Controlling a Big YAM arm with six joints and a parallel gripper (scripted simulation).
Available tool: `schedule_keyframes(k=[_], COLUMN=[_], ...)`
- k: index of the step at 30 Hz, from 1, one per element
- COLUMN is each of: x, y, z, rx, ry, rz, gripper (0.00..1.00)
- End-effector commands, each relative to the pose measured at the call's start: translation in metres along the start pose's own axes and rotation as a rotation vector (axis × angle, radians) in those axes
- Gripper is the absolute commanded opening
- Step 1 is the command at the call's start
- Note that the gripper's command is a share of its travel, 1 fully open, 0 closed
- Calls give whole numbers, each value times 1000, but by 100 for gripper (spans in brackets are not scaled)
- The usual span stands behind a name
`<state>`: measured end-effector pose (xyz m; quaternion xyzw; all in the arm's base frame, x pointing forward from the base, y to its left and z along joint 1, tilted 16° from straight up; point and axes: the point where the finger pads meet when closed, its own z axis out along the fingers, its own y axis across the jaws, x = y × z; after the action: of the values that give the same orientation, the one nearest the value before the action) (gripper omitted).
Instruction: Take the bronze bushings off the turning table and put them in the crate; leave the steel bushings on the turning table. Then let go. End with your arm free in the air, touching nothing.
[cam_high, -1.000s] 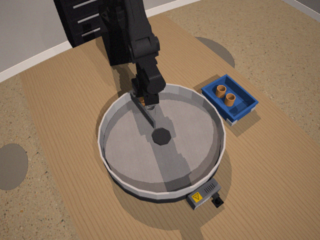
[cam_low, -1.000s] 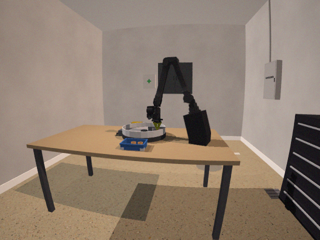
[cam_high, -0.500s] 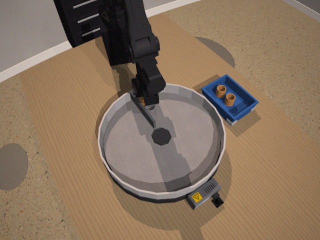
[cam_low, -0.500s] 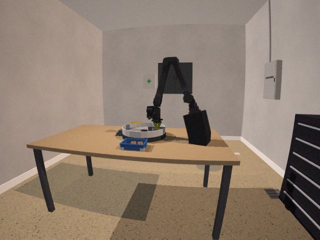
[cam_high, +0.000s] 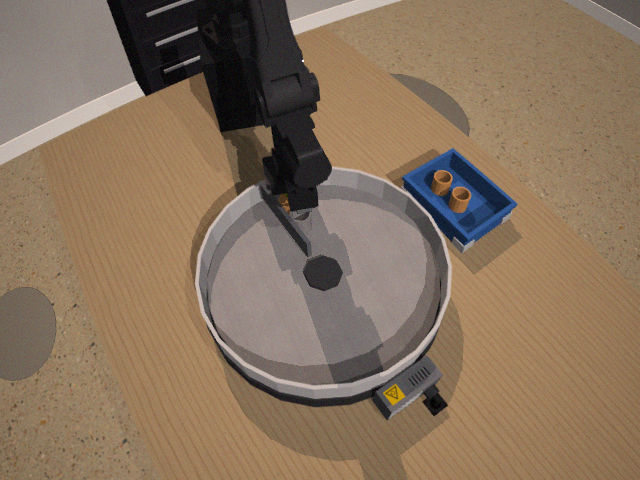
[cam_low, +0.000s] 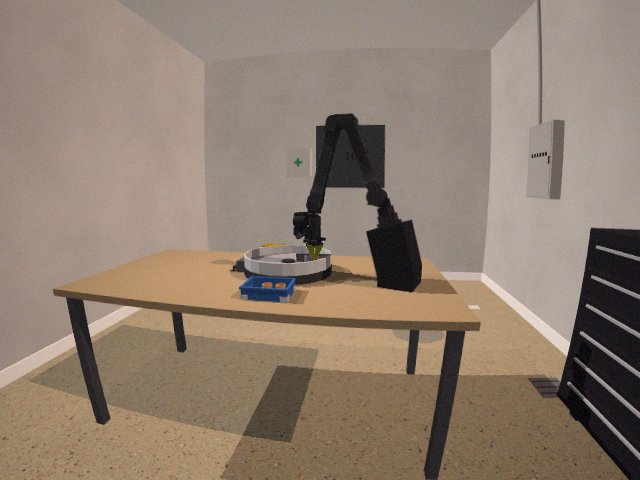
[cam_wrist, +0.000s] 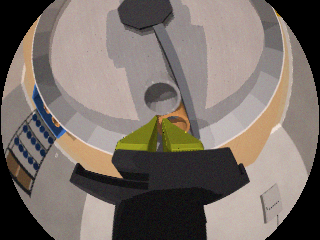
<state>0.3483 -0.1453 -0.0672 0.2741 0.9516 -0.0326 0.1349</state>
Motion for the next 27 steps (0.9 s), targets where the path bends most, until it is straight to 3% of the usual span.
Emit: schedule_keyframes(k=[1, 10, 20, 27], x=[-23, -6, -21, -23], y=[-4, -3, 3, 6], z=[-11, -28, -77, -88], rx=[9, 11, 3, -1], ry=[-54, -24, -51, -56], rz=[2, 1, 8, 2], gripper=[0, 0, 0, 0])
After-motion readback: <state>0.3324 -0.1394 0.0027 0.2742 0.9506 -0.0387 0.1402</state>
